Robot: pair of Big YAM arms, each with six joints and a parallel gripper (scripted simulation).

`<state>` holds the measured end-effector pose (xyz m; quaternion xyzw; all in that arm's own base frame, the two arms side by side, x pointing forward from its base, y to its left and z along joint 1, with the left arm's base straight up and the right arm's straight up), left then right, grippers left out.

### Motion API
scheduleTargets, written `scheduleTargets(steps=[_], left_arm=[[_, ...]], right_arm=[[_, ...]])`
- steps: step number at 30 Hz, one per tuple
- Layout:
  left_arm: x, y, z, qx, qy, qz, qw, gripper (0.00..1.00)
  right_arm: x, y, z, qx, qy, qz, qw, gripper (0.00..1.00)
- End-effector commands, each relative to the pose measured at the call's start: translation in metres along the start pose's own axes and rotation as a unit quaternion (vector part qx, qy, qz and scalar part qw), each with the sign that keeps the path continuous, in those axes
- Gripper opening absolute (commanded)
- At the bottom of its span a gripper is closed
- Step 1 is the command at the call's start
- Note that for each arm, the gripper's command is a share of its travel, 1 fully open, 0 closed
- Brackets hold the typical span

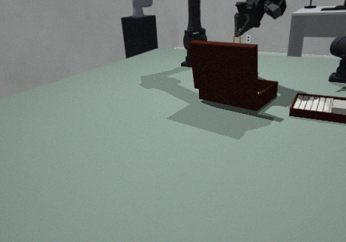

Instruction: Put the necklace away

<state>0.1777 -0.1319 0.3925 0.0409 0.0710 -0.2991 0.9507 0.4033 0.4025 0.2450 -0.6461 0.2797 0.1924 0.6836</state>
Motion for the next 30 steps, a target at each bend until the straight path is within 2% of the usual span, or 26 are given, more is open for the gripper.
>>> scheduleTargets(steps=[1, 5, 9, 14, 22, 30], left_arm=[[-0.012, 0.007, 0.032, -0.001, -0.018, 0.003, 1.000, 1.00], [-0.012, 0.007, 0.033, -0.001, -0.021, 0.003, 1.000, 1.00], [-0.012, 0.007, 0.034, -0.001, -0.023, 0.003, 1.000, 1.00], [-0.012, 0.007, 0.034, -0.001, -0.023, 0.003, 1.000, 1.00], [-0.012, 0.007, 0.034, -0.001, -0.023, 0.003, 1.000, 1.00], [-0.012, 0.007, 0.034, -0.001, -0.023, 0.002, 1.000, 1.00]], right_arm=[[0.021, 0.007, 0.005, 0.002, -0.003, -0.005, 1.000, 0.00], [0.026, 0.009, 0.006, 0.005, -0.004, -0.007, 1.000, 0.00], [0.013, -0.004, 0.012, 0.017, -0.018, -0.015, 1.000, 0.00], [0.014, -0.008, 0.014, 0.018, -0.017, -0.015, 1.000, 0.00], [0.029, 0.016, -0.012, 0.011, -0.007, -0.008, 1.000, 0.00], [0.061, 0.056, -0.037, 0.002, 0.001, -0.002, 1.000, 0.00]])
Point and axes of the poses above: on each arm, the point where the finger pads meet when closed, its own x axis out along the fingers, its own y axis across the jaws, z = x × y, the point moved 1 cm from there along -x, back along the fingers, and after that the axes turned 2 degrees about x, right-handed, at the moved point
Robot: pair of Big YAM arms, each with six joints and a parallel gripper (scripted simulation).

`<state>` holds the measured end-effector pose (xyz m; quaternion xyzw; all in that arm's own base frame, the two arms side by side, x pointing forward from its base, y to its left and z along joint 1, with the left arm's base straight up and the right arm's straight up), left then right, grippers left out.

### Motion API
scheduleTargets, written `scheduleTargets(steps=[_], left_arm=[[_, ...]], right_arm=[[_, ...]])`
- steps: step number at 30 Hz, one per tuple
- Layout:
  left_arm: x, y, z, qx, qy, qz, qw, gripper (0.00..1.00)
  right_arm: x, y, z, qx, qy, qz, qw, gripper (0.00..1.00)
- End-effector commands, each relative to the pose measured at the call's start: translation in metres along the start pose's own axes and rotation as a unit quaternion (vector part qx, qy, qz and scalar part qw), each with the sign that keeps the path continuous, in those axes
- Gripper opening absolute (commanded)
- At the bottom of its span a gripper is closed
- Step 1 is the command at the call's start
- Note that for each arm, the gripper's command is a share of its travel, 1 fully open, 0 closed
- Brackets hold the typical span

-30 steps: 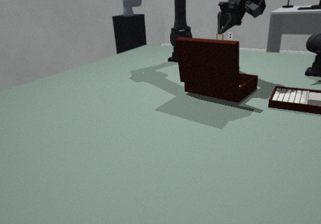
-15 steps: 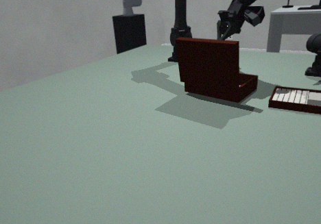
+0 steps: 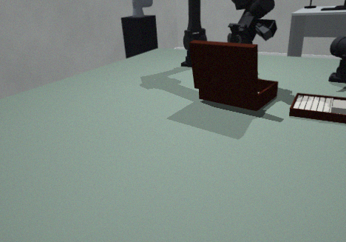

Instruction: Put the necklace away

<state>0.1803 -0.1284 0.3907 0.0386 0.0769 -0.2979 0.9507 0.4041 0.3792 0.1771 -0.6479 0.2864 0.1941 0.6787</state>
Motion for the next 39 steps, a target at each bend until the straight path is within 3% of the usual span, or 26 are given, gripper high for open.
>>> scheduleTargets(steps=[1, 14, 25, 28, 32, 38, 39], left_arm=[[-0.013, 0.002, 0.036, 0.003, -0.028, 0.001, 1.000, 1.00], [-0.013, 0.002, 0.036, 0.003, -0.028, 0.001, 1.000, 1.00], [-0.013, 0.002, 0.036, 0.003, -0.028, 0.001, 1.000, 1.00], [-0.013, 0.002, 0.036, 0.003, -0.028, 0.001, 1.000, 1.00], [-0.013, 0.002, 0.036, 0.003, -0.028, 0.001, 1.000, 1.00], [-0.013, 0.002, 0.036, 0.003, -0.028, 0.001, 1.000, 1.00], [-0.013, 0.002, 0.036, 0.003, -0.028, 0.001, 1.000, 1.00]], right_arm=[[0.015, 0.006, -0.013, 0.005, -0.005, -0.008, 1.000, 0.00], [0.067, 0.069, -0.055, 0.000, -0.002, -0.005, 1.000, 0.00], [0.062, 0.058, -0.046, 0.013, -0.019, -0.018, 1.000, 0.00], [0.056, 0.051, -0.047, 0.019, -0.024, -0.023, 0.999, 0.31], [0.053, 0.063, -0.070, 0.001, -0.006, -0.005, 1.000, 0.31], [0.032, 0.060, -0.061, 0.011, -0.015, -0.011, 1.000, 0.31], [0.031, 0.066, -0.063, 0.009, -0.014, -0.010, 1.000, 0.42]])
Point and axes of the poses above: on each arm, the point where the finger pads meet when closed, its own x axis out along the fingers, its own y axis across the jaws, z = x × y, the point moved 1 cm from there along -x, back along the fingers, and after that the axes turned 2 degrees about x, right-handed, at the moved point
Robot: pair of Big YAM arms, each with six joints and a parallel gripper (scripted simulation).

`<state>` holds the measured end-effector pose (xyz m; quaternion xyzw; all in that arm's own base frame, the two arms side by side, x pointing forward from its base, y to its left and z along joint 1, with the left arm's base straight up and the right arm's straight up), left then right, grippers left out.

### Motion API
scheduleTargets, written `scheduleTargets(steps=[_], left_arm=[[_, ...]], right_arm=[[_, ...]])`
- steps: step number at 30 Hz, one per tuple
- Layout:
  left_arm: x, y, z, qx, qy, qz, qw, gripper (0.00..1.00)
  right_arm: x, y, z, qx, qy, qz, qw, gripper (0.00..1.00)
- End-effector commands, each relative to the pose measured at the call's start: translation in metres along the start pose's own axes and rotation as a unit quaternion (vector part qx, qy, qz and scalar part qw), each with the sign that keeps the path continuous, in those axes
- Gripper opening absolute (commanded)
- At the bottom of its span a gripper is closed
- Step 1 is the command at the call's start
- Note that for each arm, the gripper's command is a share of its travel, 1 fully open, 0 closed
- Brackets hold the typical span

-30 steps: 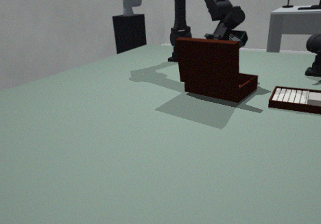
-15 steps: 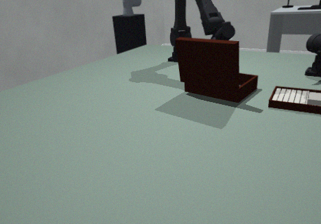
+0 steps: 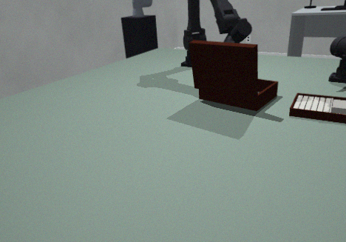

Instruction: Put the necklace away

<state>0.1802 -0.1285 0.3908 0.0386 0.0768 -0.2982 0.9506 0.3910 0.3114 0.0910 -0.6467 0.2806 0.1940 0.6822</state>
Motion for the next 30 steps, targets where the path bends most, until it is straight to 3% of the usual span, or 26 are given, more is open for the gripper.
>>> scheduleTargets(steps=[1, 2, 11, 17, 21, 30], left_arm=[[-0.012, 0.001, 0.033, 0.008, -0.023, -0.002, 1.000, 1.00], [-0.012, -0.001, 0.031, 0.014, -0.017, -0.007, 1.000, 1.00], [-0.014, -0.025, 0.015, 0.031, 0.014, -0.081, 0.996, 1.00], [-0.015, -0.027, 0.019, 0.032, 0.005, -0.089, 0.996, 1.00], [-0.015, -0.027, 0.027, 0.026, -0.011, -0.088, 0.996, 1.00], [-0.014, -0.024, 0.034, 0.018, -0.026, -0.077, 0.997, 1.00]], right_arm=[[-0.024, 0.005, 0.003, 0.004, -0.007, -0.004, 1.000, 0.54], [-0.030, 0.008, 0.001, 0.003, -0.006, -0.004, 1.000, 0.65], [-0.127, -0.043, 0.037, 0.051, -0.044, -0.028, 0.997, 0.65], [-0.130, -0.043, 0.040, 0.108, -0.033, -0.016, 0.993, 0.65], [-0.122, -0.060, 0.041, 0.221, -0.008, 0.003, 0.975, 0.65], [-0.120, -0.080, 0.050, 0.324, 0.007, 0.023, 0.946, 0.65]])
Point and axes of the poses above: on each arm, the point where the finger pads meet when closed, its own x axis out along the fingers, its own y axis across the jaws, z = x × y, the point moved 1 cm from there along -x, back along the fingers, and after that the axes turned 2 degrees about x, right-handed, at the moved point
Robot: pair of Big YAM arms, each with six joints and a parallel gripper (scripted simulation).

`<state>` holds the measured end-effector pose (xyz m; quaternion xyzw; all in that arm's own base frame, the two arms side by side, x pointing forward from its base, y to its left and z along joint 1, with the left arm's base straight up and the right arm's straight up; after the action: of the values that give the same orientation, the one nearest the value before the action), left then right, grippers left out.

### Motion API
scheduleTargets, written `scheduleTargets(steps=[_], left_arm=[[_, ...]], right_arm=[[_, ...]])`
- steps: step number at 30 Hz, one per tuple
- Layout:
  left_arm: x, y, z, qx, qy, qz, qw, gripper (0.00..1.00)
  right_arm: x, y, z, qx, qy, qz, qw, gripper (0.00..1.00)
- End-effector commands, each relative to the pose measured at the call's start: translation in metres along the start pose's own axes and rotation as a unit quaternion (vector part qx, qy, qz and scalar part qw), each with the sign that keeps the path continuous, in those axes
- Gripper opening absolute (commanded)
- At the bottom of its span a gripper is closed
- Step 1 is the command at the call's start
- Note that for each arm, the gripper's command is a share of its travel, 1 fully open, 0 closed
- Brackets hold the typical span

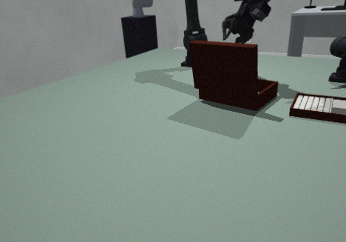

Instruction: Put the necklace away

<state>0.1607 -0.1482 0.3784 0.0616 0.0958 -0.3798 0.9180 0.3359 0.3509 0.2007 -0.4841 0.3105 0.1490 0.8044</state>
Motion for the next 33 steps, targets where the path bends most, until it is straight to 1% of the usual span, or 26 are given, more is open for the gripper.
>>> scheduleTargets(steps=[1, 4, 9, 15, 17, 19, 23, 25, 29, 33], left_arm=[[-0.015, 0.004, 0.046, -0.001, -0.051, 0.012, 0.999, 1.00], [-0.015, 0.007, 0.049, -0.004, -0.058, 0.019, 0.998, 1.00], [-0.016, 0.011, 0.054, -0.006, -0.069, 0.032, 0.997, 1.00], [-0.017, 0.016, 0.059, -0.007, -0.079, 0.045, 0.996, 1.00], [-0.017, 0.016, 0.059, -0.007, -0.079, 0.045, 0.996, 1.00], [-0.017, 0.016, 0.060, -0.007, -0.081, 0.048, 0.996, 1.00], [-0.018, 0.019, 0.063, -0.009, -0.088, 0.056, 0.994, 1.00], [-0.018, 0.020, 0.064, -0.009, -0.090, 0.059, 0.994, 1.00], [-0.018, 0.020, 0.064, -0.007, -0.091, 0.059, 0.994, 1.00], [-0.018, 0.020, 0.064, -0.007, -0.091, 0.058, 0.994, 1.00]], right_arm=[[-0.004, -0.025, 0.031, 0.140, 0.026, 0.007, 0.990, 0.65], [-0.003, -0.033, 0.040, 0.209, 0.036, 0.016, 0.977, 0.65], [-0.001, -0.044, 0.052, 0.291, 0.049, 0.028, 0.955, 0.65], [0.001, -0.058, 0.066, 0.389, 0.064, 0.042, 0.918, 0.65], [0.001, -0.058, 0.066, 0.389, 0.064, 0.042, 0.918, 0.65], [0.002, -0.062, 0.070, 0.426, 0.069, 0.045, 0.901, 0.65], [0.004, -0.075, 0.083, 0.511, 0.082, 0.060, 0.854, 0.65], [0.005, -0.079, 0.088, 0.537, 0.087, 0.065, 0.837, 0.65], [0.006, -0.083, 0.094, 0.551, 0.090, 0.073, 0.826, 0.65], [0.006, -0.082, 0.094, 0.536, 0.089, 0.077, 0.836, 0.65]])
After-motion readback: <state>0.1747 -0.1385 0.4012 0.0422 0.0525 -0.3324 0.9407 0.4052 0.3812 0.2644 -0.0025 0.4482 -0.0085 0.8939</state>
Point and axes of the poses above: on each arm, the point where the finger pads meet when closed, its own x axis out along the fingers, its own y axis across the jaws, z = x × y, the point moved 1 cm from there along -x, back along the fingers, and after that the axes turned 2 degrees about x, right-handed, at the moved point
